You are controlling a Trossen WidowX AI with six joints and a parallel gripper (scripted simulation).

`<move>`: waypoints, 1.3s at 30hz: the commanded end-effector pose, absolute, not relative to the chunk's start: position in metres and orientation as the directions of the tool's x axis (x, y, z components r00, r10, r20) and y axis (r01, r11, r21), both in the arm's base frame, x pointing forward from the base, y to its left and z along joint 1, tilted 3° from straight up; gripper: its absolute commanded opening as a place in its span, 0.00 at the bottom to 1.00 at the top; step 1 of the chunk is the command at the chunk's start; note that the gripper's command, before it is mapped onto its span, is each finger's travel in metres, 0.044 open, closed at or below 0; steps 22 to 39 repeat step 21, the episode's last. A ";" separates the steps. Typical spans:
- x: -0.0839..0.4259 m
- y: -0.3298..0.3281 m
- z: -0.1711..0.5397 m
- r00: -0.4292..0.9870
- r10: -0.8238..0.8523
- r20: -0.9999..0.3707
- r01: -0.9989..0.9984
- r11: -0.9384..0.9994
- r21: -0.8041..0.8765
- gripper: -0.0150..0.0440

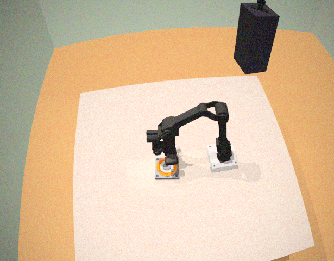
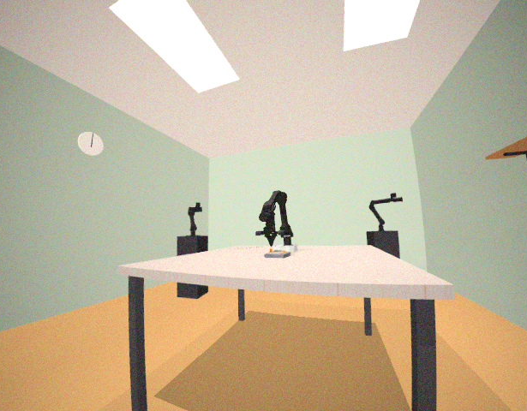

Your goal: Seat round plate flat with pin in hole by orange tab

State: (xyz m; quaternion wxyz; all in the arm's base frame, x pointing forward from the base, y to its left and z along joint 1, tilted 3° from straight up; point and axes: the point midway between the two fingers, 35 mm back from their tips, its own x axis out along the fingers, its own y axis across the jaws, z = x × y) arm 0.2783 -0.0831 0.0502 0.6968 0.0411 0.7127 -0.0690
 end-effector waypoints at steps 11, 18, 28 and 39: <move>0.279 -0.082 0.072 -0.009 -0.042 -0.999 0.151 0.988 -0.043 0.25; 0.279 -0.082 0.072 -0.009 -0.042 -0.999 0.151 0.988 -0.043 0.25; 0.279 -0.082 0.072 -0.009 -0.042 -0.999 0.151 0.988 -0.043 0.25; 0.279 -0.082 0.072 -0.009 -0.042 -0.999 0.151 0.988 -0.043 0.25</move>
